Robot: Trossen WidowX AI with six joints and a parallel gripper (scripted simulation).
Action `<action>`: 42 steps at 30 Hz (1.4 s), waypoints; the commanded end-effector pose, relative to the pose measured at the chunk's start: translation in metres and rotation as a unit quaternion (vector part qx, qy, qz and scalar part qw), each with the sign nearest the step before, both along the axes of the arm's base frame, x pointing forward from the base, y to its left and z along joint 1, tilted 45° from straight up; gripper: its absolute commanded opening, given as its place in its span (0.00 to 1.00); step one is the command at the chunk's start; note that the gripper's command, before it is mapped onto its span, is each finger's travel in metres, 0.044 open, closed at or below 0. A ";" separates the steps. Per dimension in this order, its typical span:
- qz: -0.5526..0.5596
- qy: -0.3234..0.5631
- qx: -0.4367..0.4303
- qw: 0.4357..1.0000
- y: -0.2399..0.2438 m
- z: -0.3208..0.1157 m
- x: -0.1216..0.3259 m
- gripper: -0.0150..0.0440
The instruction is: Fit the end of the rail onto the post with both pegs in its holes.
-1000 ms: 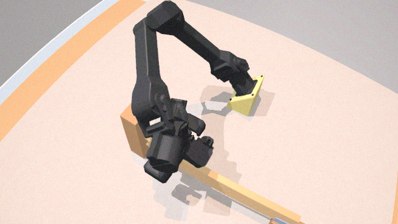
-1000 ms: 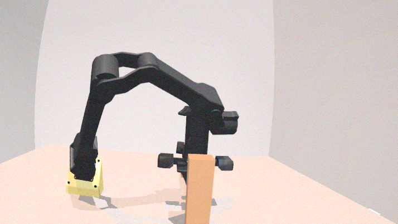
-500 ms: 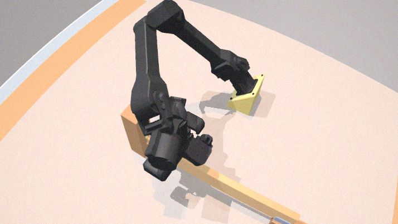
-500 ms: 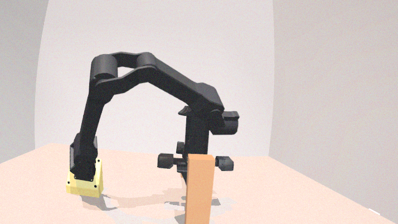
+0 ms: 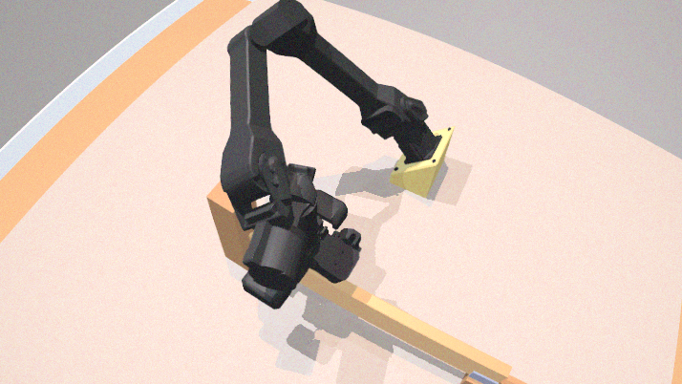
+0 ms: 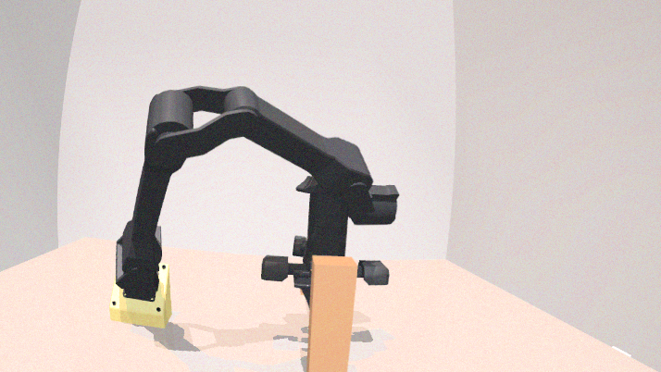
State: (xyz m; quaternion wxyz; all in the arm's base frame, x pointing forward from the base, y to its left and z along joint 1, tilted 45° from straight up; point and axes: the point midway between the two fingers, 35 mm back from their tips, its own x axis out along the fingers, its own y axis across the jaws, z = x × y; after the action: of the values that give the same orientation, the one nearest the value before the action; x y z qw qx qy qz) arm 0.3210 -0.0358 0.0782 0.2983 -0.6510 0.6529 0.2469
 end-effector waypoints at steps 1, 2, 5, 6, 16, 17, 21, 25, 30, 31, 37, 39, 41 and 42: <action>0.001 0.000 -0.002 1.000 -0.001 0.002 0.000 0.25; 0.001 0.000 -0.002 1.000 -0.001 0.002 0.000 0.25; 0.001 0.000 -0.002 1.000 -0.002 0.003 0.000 0.25; 0.001 0.000 -0.002 1.000 -0.002 0.003 0.000 0.25; 0.001 0.000 -0.002 1.000 -0.004 0.006 -0.001 0.25; 0.001 0.000 -0.002 1.000 -0.005 0.006 -0.001 0.25; 0.001 0.000 -0.002 1.000 -0.005 0.007 -0.001 0.25; 0.000 -0.001 0.001 1.000 -0.004 0.004 0.000 0.30; 0.000 -0.001 0.001 1.000 -0.004 0.004 0.000 0.52; 0.000 -0.001 0.001 1.000 -0.004 0.004 0.000 0.57; 0.000 -0.001 0.001 1.000 -0.004 0.004 0.000 0.83; 0.000 -0.001 0.001 1.000 -0.004 0.004 0.000 0.92; 0.000 -0.001 0.001 1.000 -0.004 0.004 0.000 1.00; 0.000 -0.001 0.001 1.000 -0.004 0.004 0.000 1.00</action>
State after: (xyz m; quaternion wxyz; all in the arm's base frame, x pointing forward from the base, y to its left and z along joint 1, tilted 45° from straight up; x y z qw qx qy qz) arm 0.3205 -0.0396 0.0825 0.2993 -0.6509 0.6521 0.2480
